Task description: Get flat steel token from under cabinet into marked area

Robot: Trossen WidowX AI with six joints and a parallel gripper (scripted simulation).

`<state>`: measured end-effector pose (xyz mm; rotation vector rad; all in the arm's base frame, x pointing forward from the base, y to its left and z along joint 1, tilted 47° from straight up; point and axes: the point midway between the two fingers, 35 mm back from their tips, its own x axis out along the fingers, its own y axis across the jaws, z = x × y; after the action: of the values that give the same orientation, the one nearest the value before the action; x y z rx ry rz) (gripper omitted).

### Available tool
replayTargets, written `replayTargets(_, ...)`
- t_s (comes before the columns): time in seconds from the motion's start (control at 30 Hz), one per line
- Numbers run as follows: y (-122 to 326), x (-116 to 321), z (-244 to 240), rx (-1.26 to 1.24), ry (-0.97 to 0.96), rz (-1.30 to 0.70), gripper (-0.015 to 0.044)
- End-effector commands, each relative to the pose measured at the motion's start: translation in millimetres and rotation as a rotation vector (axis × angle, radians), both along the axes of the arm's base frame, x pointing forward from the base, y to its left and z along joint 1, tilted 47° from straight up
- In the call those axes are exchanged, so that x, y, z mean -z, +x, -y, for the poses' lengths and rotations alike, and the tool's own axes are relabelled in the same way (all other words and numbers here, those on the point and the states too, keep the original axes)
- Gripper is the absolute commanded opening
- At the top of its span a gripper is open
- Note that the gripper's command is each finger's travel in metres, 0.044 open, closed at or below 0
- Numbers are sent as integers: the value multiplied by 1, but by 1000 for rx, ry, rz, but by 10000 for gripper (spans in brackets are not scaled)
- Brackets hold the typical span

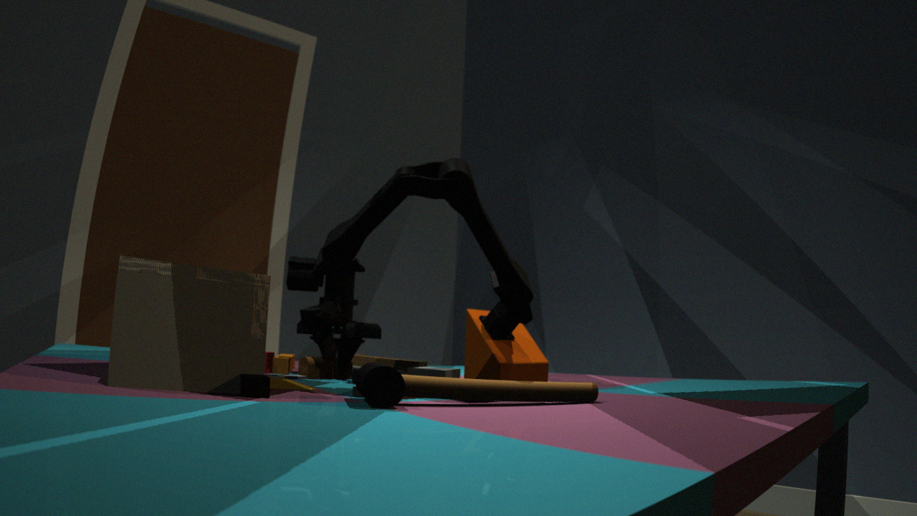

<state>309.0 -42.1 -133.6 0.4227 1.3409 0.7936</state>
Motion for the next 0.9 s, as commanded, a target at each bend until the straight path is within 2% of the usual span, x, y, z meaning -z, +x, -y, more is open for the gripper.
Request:
replayTargets(0.0,7,-2,-1,2,1,4,0)
replayTargets(0.87,39,-8,-6,2,2,5,0)
